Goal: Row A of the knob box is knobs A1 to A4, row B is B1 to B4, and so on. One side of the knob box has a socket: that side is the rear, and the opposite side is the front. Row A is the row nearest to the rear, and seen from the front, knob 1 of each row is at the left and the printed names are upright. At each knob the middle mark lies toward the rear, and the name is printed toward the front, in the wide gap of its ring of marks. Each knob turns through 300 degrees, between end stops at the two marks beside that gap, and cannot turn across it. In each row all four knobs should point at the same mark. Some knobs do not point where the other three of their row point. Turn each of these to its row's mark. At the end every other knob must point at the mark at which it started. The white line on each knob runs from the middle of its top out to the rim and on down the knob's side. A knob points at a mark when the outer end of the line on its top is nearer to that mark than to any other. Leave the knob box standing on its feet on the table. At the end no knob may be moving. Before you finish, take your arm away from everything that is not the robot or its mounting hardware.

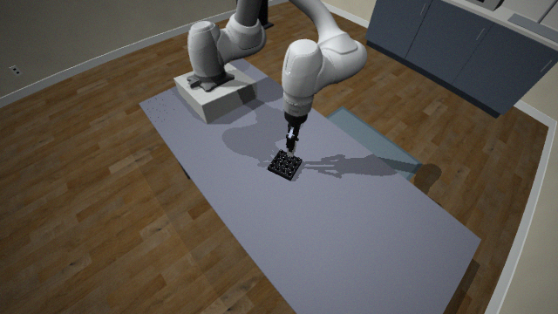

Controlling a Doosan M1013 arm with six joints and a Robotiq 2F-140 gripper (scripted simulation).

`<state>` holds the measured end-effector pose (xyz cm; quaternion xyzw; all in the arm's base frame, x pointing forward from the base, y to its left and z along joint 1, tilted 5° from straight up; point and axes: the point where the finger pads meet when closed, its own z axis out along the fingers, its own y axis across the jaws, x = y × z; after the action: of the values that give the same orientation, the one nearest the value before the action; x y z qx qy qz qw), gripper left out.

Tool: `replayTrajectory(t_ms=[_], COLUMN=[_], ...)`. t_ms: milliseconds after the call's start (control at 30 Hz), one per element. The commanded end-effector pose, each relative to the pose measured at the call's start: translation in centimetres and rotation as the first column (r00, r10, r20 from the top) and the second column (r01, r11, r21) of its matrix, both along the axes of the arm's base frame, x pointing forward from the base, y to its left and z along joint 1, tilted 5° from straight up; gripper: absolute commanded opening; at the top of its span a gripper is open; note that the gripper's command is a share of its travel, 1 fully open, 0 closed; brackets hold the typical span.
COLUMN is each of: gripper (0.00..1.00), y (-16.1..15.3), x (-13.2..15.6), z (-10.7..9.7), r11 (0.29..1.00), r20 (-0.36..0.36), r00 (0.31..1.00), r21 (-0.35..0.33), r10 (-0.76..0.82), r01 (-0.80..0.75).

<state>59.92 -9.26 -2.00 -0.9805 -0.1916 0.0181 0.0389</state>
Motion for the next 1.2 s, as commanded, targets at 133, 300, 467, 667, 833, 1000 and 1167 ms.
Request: replayTrajectory(t_ms=[133,300,467,667,833,1000,1167], gripper=[0.12,0.12,0.12,0.12,0.12,0.12,0.12], y=[0.0,0.0,0.0,0.1,0.1,0.2,0.2], x=[0.0,0.0,0.0,-0.1,-0.1,-0.2,-0.2], z=[-0.2,-0.4,-0.7,-1.6,-2.4,-3.0,-3.5], r11=[1.000,1.000,1.000,1.000,1.000,1.000,1.000], r20=[0.001,0.002,0.002,0.002,0.002,0.002,0.002], r00=[1.000,1.000,1.000,1.000,1.000,1.000,1.000], r21=[0.001,0.002,0.002,0.002,0.002,0.002,0.002], r10=[0.010,0.022,0.025,0.025,0.025,0.025,0.025], r01=[-0.010,-0.022,-0.025,-0.025,-0.025,-0.025,-0.025])
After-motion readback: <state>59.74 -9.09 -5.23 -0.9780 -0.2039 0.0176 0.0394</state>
